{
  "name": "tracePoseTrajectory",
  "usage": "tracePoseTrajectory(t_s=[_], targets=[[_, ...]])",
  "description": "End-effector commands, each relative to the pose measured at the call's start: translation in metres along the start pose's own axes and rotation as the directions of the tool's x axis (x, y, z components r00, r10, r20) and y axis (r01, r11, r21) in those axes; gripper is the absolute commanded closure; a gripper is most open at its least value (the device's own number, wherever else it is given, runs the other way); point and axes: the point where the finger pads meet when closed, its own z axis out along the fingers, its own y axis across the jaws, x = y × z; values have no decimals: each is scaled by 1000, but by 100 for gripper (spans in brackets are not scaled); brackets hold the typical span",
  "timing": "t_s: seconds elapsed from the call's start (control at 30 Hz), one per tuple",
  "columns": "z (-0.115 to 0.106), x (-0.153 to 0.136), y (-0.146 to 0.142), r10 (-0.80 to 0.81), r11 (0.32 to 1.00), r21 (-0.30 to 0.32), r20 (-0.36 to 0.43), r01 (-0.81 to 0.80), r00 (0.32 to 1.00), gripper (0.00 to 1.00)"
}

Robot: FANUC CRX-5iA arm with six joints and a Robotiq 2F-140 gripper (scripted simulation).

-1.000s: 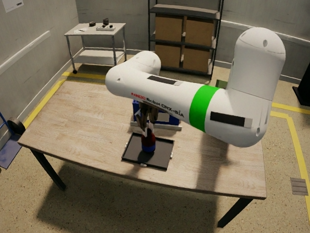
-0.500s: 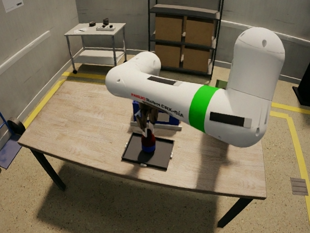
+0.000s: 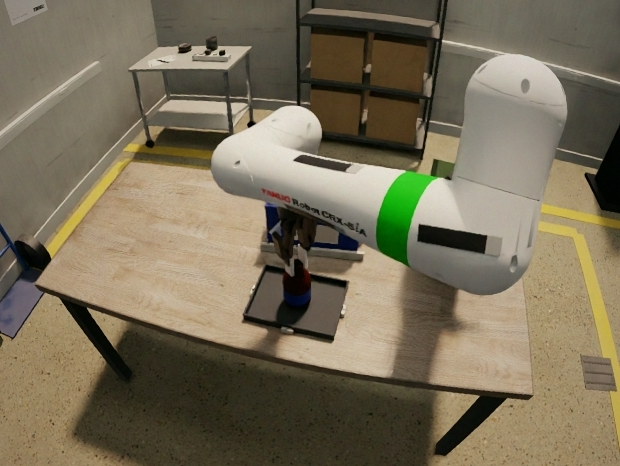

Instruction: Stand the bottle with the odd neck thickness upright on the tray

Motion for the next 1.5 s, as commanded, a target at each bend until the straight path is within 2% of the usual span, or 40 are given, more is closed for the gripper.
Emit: tracePoseTrajectory(t_s=[0.0,1.47], targets=[[1,0,0,0,1000,0,-1,0,1000,90],[9,0,0,0,1000,0,-1,0,1000,90]])
